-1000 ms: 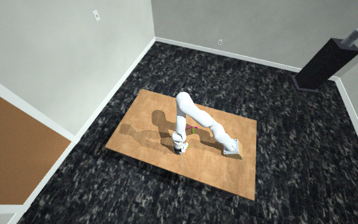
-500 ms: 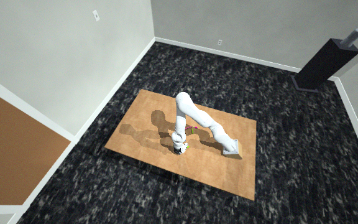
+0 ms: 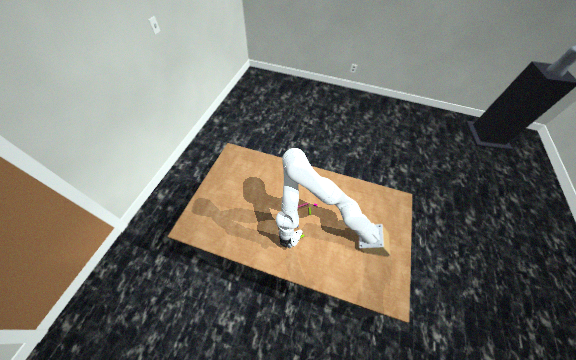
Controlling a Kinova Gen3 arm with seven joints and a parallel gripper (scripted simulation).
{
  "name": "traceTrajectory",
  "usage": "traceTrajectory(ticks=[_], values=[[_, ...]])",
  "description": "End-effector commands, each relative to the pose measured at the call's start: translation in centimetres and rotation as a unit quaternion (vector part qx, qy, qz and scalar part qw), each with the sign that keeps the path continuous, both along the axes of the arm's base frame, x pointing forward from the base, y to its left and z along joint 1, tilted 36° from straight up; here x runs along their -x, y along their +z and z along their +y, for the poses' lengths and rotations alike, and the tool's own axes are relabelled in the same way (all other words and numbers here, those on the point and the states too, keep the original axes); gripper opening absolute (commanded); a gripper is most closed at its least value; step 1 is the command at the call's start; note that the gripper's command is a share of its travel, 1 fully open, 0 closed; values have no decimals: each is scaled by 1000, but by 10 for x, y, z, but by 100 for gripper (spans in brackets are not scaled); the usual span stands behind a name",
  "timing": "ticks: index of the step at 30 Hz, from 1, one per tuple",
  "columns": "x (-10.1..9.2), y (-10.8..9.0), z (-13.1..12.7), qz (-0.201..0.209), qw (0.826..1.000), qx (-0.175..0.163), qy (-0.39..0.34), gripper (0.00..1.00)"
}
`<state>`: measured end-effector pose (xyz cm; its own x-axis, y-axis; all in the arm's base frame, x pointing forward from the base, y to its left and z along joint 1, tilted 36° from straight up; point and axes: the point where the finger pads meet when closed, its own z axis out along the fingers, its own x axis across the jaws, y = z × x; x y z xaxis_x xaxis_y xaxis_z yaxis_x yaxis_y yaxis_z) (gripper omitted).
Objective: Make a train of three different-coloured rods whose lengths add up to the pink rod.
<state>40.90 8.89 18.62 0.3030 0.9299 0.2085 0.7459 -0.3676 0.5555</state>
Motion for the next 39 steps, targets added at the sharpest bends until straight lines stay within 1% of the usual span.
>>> traceTrajectory(ticks=[1, 29, 39], values=[[0, 1, 0, -1, 1000, 0, 0, 24], [1, 2, 0, -1, 1000, 0, 0, 24], [7, 10, 0, -1, 1000, 0, 0, 24]])
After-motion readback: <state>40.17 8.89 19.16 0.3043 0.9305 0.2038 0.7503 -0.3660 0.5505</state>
